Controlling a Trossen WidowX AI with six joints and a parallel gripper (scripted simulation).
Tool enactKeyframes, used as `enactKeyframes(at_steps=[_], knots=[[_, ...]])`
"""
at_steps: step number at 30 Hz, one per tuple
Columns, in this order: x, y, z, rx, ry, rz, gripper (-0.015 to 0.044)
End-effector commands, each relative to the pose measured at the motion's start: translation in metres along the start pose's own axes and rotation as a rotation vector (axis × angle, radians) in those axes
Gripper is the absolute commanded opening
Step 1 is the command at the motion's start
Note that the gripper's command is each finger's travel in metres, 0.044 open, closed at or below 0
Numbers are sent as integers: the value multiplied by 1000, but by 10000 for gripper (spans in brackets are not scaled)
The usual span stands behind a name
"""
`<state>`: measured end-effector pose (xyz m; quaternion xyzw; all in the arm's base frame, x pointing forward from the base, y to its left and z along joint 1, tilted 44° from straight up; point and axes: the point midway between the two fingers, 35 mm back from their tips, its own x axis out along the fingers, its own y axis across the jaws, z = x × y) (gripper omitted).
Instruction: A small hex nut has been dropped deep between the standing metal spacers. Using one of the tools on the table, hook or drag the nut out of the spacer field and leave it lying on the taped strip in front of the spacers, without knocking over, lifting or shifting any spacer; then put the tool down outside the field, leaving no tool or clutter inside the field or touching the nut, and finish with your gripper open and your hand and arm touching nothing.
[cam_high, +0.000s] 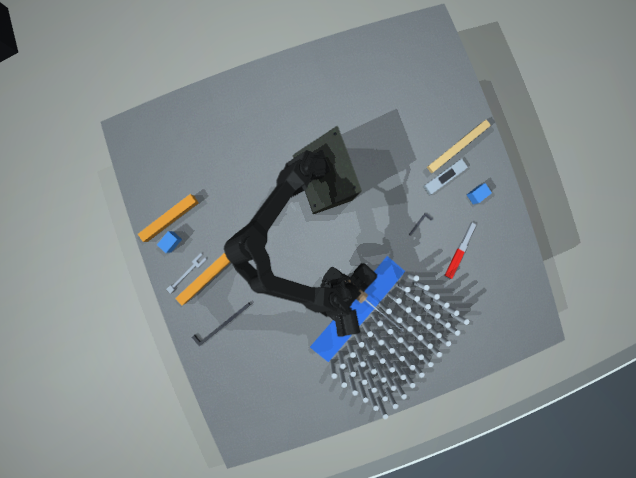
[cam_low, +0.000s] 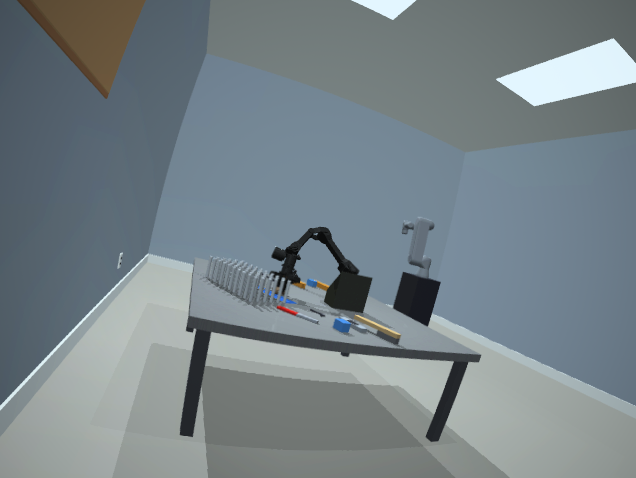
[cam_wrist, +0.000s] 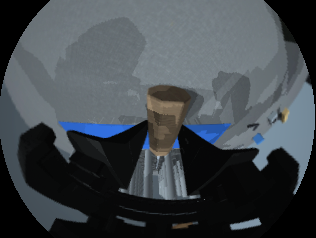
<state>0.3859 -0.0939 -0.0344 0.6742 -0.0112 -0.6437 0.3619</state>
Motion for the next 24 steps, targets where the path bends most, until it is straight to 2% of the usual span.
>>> enactKeyframes(at_steps=[1, 24], knots=[[-1, 0, 3, -2, 1, -2, 0], [-5, 0, 17, -2, 0, -2, 0]])
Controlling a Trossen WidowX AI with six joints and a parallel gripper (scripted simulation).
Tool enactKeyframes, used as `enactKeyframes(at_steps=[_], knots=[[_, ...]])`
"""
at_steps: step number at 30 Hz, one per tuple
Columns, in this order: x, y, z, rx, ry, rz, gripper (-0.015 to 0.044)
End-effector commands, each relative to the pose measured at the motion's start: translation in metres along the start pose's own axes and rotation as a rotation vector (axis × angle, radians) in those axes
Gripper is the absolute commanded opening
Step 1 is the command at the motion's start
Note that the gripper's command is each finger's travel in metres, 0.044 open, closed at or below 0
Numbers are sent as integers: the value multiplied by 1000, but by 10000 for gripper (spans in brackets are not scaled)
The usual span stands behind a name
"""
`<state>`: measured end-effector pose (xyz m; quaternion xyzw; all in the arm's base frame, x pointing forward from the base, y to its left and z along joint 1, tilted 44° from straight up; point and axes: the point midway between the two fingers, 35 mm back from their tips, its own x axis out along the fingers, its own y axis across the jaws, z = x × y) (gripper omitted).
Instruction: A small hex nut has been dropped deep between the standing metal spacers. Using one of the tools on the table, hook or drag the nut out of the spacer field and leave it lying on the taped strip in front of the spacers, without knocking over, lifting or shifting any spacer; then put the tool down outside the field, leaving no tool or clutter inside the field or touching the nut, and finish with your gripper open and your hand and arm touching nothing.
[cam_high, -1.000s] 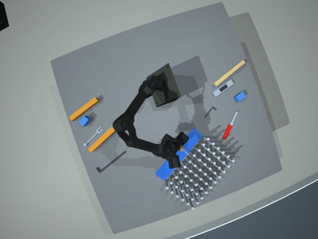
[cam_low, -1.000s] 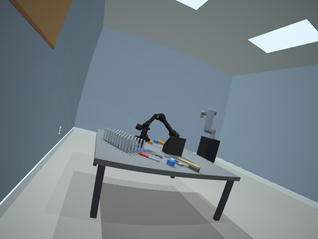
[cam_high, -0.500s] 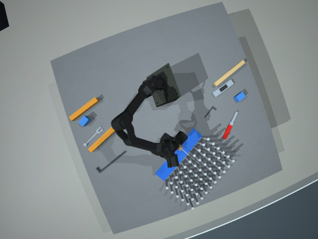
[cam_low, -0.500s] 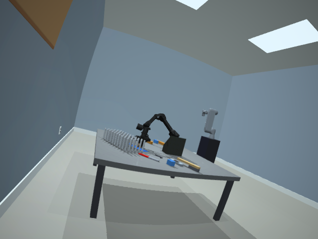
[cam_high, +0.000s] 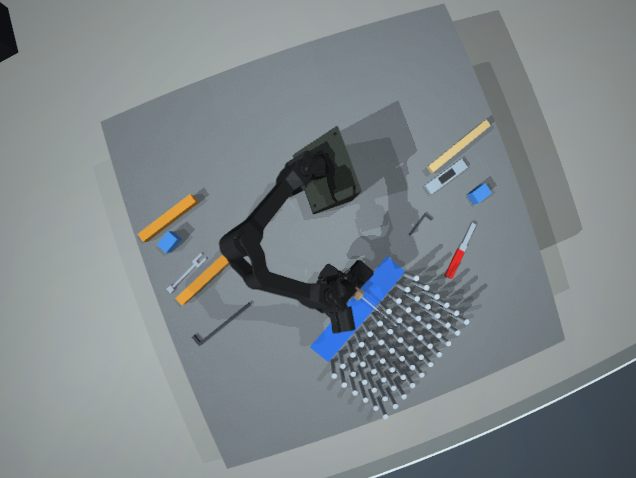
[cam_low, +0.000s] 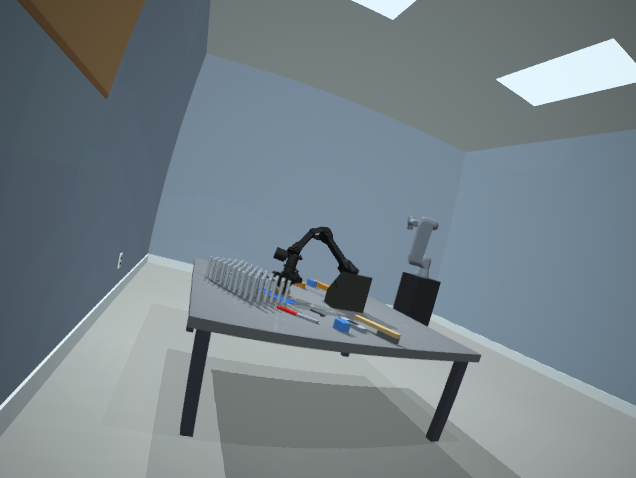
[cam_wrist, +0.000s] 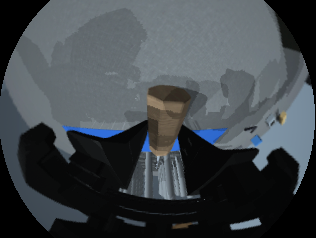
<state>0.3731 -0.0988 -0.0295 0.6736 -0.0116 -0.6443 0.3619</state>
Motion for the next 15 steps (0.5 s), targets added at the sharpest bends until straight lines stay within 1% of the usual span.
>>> enactKeyframes(at_steps=[1, 15], knots=[[-1, -1, 3, -3, 2, -2, 0], [-4, -1, 11, -3, 1, -2, 0]])
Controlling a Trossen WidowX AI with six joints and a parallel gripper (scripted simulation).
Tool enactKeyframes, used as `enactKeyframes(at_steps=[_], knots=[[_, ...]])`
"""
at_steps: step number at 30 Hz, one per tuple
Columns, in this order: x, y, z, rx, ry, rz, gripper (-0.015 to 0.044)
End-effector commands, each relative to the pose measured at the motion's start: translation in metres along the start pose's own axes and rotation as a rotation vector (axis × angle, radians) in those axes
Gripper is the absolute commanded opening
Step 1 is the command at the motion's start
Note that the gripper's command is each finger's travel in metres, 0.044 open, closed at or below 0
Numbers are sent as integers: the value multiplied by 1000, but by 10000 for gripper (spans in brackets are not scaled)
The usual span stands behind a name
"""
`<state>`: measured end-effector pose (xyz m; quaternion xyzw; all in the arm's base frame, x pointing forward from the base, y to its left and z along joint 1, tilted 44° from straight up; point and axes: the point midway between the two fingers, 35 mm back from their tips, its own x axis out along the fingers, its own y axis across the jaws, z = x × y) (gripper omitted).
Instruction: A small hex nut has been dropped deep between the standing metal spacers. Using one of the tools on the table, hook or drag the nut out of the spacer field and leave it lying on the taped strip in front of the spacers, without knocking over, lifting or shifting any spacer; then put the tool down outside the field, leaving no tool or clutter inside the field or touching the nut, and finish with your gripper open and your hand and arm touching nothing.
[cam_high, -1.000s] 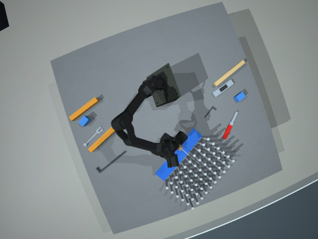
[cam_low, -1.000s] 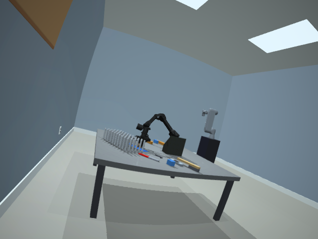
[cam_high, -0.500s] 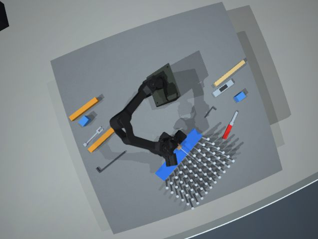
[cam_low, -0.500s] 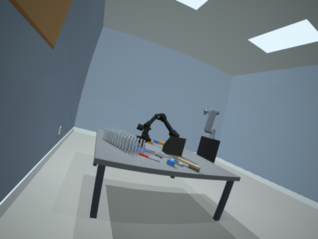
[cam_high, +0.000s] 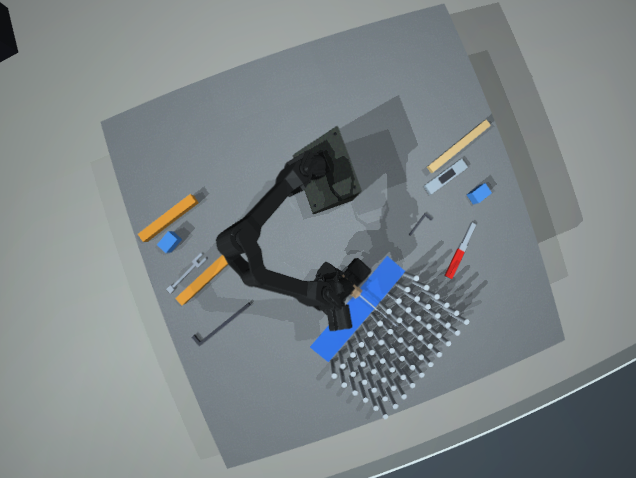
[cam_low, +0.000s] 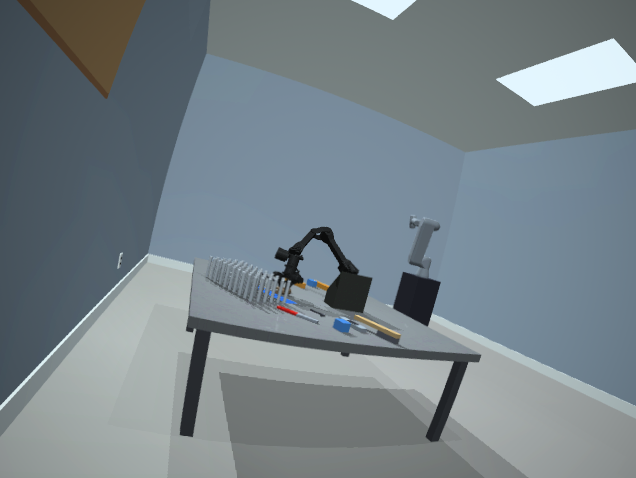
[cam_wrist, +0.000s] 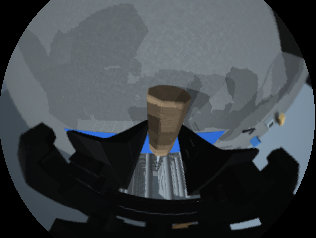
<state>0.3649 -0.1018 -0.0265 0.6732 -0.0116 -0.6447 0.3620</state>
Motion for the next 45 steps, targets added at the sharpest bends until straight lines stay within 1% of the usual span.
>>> enactKeyframes(at_steps=[1, 45], knots=[[-1, -1, 3, -2, 2, -2, 0], [-9, -1, 31, -3, 0, -2, 0]])
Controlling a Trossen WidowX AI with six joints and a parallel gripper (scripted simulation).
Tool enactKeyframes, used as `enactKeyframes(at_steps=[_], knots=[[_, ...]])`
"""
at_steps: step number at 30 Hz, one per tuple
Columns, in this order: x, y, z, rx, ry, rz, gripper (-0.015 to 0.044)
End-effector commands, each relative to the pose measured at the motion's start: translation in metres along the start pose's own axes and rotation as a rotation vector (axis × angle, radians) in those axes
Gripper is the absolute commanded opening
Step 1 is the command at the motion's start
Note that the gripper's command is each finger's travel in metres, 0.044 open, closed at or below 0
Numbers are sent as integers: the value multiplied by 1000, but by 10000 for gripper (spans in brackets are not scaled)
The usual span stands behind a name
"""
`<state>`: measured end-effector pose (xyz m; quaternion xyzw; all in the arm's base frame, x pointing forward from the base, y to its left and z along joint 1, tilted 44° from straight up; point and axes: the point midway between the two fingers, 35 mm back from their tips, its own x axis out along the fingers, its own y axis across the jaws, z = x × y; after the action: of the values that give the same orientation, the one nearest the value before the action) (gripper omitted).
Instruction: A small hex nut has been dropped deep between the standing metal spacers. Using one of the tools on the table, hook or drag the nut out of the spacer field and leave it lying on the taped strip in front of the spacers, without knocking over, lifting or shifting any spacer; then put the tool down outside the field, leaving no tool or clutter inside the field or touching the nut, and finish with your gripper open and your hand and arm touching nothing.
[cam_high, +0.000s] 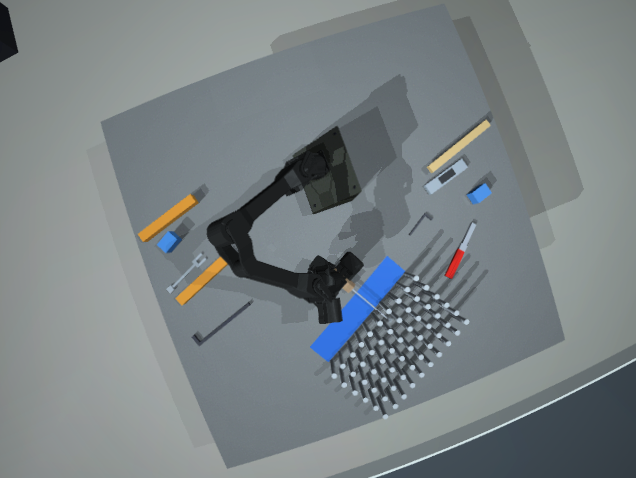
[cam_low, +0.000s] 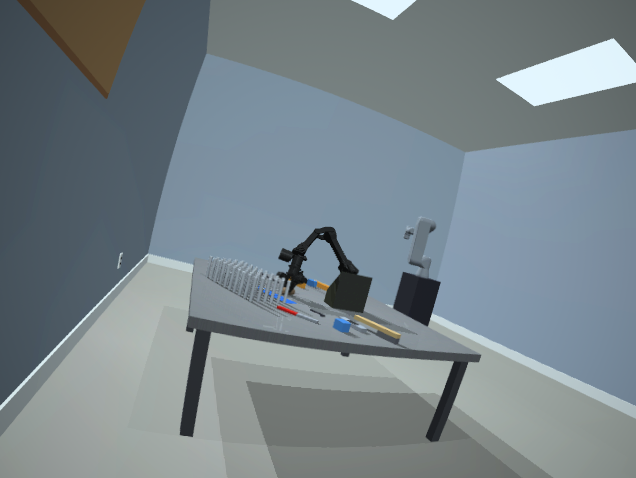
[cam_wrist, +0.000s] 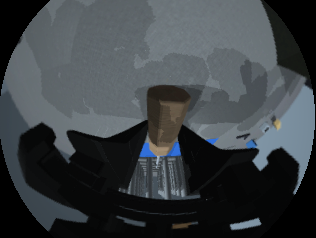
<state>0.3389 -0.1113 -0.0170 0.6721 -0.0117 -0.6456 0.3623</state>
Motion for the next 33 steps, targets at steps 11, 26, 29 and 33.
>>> enactKeyframes(at_steps=[11, 26, 29, 33], knots=[[-3, -1, 10, -2, 2, -2, 0], [-6, -1, 19, -3, 2, -2, 0], [-6, -1, 21, -3, 2, -2, 0], [-7, -1, 24, -3, 2, -2, 0]])
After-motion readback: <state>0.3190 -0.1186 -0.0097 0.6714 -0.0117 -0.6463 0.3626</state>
